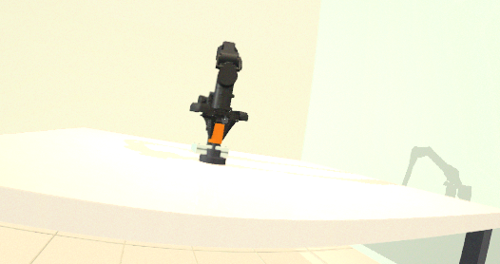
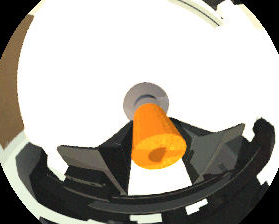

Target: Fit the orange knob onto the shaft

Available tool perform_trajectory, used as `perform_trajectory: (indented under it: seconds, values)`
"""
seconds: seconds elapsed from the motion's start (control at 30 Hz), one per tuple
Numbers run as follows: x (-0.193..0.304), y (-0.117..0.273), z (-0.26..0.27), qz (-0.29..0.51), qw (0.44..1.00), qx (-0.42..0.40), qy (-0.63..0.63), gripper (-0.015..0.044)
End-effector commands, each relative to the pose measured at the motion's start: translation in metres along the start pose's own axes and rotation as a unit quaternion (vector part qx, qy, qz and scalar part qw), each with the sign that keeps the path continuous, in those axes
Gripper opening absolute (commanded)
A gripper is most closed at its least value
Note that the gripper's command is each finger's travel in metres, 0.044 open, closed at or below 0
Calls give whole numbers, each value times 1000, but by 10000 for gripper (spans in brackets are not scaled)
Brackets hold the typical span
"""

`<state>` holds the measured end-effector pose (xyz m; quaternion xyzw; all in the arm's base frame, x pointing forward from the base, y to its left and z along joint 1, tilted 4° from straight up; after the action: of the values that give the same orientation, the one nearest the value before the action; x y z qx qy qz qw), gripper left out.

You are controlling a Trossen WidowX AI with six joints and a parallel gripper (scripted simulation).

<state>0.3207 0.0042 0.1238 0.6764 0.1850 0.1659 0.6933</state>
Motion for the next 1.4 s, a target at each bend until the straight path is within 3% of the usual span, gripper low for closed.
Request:
perform_trajectory:
  seconds: [0.0,1.37]
  values:
    - [-1,-2,0,0,1000,-1,-14,0]
    - [-1,-4,0,0,1000,-1,-2,0]
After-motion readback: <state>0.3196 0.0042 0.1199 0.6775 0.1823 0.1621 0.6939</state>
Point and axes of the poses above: the point midway between the two fingers, 35 mm back from their tips, its own y axis back along the fingers, its own z axis across the jaws, x = y × z, the point moved 6 cm from there along y, back along the fingers, and after that the axes turned 3 degrees about -y, right-handed, at the moved point
